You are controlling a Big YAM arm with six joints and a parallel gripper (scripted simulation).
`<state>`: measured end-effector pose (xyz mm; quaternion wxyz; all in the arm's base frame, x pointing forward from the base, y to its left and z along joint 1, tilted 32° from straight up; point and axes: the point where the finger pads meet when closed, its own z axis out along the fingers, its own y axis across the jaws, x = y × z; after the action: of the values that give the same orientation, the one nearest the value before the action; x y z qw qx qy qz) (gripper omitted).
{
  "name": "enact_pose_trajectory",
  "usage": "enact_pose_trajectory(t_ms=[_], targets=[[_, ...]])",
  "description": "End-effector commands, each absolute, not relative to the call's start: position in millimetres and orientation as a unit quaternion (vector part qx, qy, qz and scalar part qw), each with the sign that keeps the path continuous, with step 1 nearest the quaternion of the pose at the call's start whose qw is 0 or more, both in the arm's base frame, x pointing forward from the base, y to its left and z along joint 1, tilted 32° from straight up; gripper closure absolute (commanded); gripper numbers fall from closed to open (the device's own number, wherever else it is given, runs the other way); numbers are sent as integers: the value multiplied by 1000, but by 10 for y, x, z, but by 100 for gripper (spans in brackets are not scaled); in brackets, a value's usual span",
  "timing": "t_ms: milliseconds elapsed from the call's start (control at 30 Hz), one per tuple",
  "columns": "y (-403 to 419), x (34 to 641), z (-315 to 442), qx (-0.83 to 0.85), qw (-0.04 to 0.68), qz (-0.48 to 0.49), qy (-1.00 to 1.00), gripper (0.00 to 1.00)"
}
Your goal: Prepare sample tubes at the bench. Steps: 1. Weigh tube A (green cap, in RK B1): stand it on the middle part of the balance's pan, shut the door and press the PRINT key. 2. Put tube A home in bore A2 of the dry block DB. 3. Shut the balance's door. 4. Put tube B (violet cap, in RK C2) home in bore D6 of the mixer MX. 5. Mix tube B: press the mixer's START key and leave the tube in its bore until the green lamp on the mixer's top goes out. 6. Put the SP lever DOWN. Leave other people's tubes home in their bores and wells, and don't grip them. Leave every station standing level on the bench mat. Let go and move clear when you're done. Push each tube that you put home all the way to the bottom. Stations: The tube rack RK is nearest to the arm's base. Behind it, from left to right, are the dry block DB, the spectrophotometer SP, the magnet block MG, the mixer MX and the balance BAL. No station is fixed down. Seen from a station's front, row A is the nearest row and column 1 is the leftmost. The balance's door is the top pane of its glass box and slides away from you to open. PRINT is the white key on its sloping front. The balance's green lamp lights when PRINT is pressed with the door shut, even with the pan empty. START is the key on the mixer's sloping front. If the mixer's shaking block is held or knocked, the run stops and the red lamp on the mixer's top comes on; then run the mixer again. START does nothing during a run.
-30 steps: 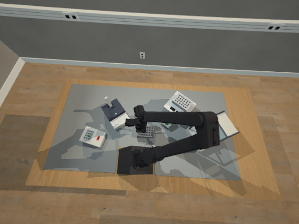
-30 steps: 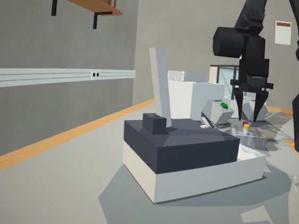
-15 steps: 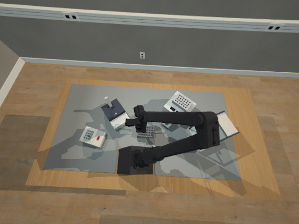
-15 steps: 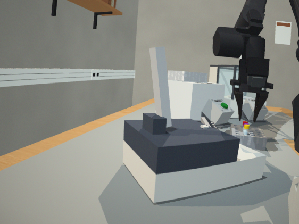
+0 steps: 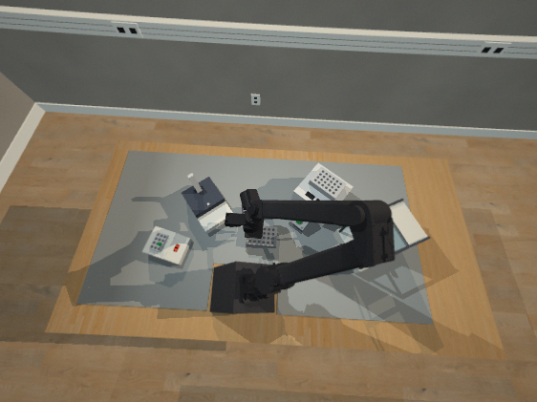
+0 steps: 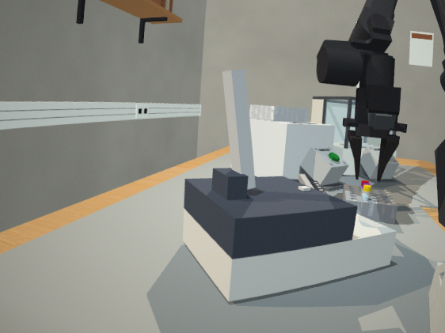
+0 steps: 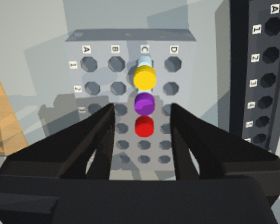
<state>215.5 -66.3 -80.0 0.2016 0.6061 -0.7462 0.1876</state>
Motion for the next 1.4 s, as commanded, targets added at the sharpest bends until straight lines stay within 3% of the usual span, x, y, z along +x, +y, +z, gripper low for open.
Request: enact_pose_trajectory(t_ms=[0,1367], targets=[[-650,2251,-786,606,192,194,-747,64],[-789,2155,-982,606,201,188,-746,64]])
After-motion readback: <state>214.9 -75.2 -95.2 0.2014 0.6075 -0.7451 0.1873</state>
